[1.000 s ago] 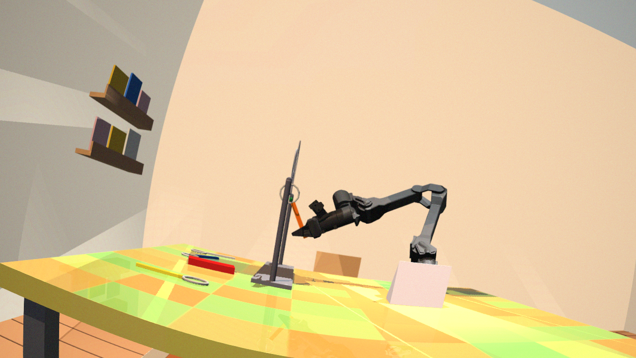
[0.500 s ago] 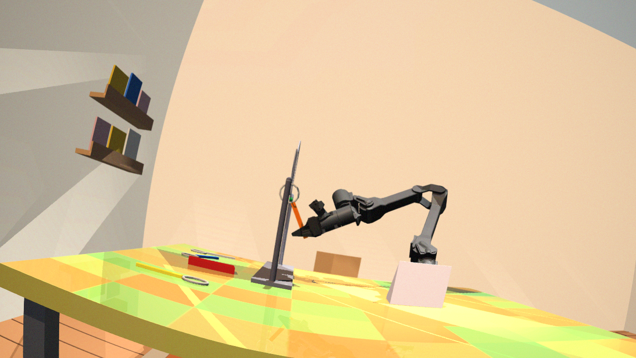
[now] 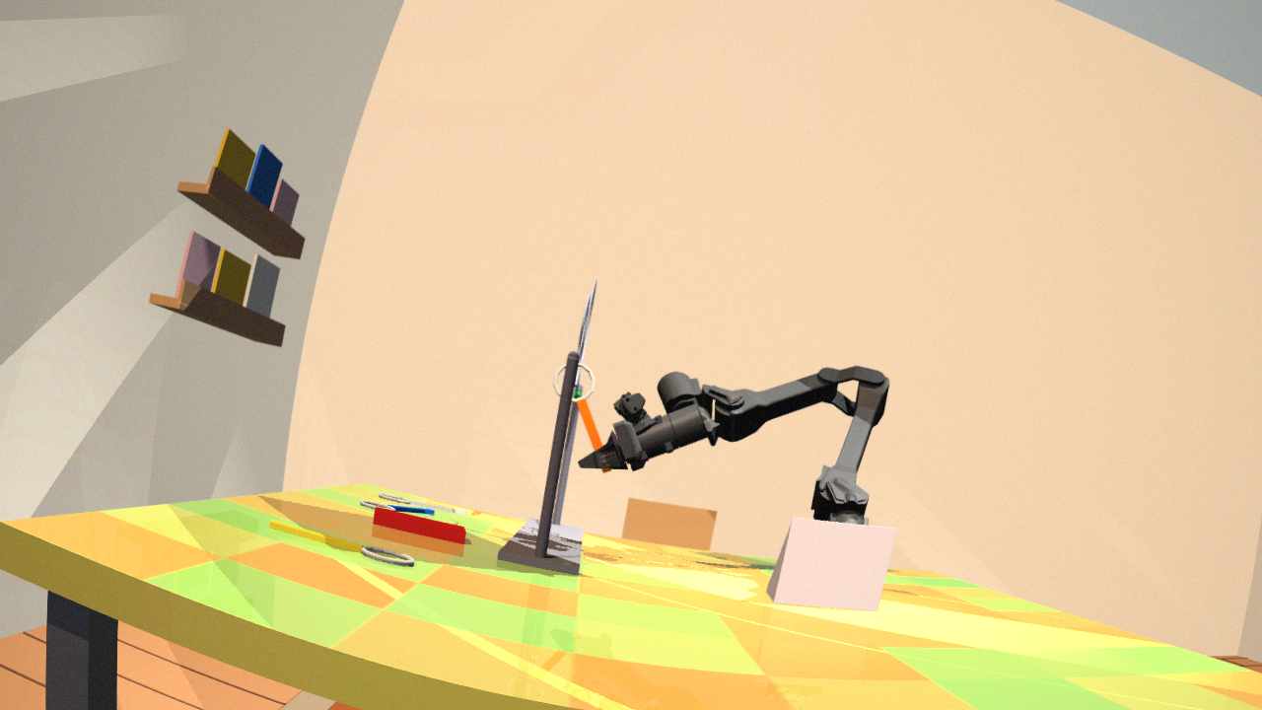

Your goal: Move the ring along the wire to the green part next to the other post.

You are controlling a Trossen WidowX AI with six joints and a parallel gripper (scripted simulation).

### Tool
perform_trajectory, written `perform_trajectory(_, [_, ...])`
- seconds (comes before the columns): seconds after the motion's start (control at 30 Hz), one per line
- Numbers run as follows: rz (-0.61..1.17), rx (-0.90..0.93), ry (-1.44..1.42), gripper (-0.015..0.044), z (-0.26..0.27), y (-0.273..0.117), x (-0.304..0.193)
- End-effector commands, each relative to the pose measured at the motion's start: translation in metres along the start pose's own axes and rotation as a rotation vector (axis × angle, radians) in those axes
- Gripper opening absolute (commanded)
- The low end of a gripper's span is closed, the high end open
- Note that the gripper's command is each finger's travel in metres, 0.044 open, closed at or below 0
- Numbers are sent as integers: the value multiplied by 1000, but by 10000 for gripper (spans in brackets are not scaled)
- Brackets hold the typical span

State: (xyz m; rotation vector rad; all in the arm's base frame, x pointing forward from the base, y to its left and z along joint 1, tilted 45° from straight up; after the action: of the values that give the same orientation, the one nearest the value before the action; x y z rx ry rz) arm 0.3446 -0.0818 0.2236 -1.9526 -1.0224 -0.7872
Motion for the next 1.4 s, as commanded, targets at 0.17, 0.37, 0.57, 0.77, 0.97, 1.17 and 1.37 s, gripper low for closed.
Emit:
perform_trajectory(0.17, [36, 65, 123, -150, 22, -4, -6])
perform_trajectory(0.37, [63, 124, 235, -150, 39, -8, -6])
perform_trajectory(0.57, [92, 189, 357, -150, 57, -13, -3])
perform_trajectory(0.77, [123, 256, 485, -150, 75, -20, 2])
perform_trajectory(0.97, [154, 325, 614, -150, 91, -28, 9])
perform_trajectory(1.17, [185, 393, 744, -150, 106, -37, 19])
perform_trajectory(1.37, [217, 462, 875, -150, 119, -46, 31])
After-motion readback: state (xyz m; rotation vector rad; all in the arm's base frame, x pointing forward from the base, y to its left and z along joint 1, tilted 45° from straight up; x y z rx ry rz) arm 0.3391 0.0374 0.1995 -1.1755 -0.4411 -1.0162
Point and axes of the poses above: the point midway between the two fingers, 35 mm back from their tips, its own y axis out along the fingers, its own z axis across the jaws, x = y × z, the point moved 4 cm from there along -y, back along the fingers, and after that the axes turned 12 degrees about y, right-handed, at the moved point
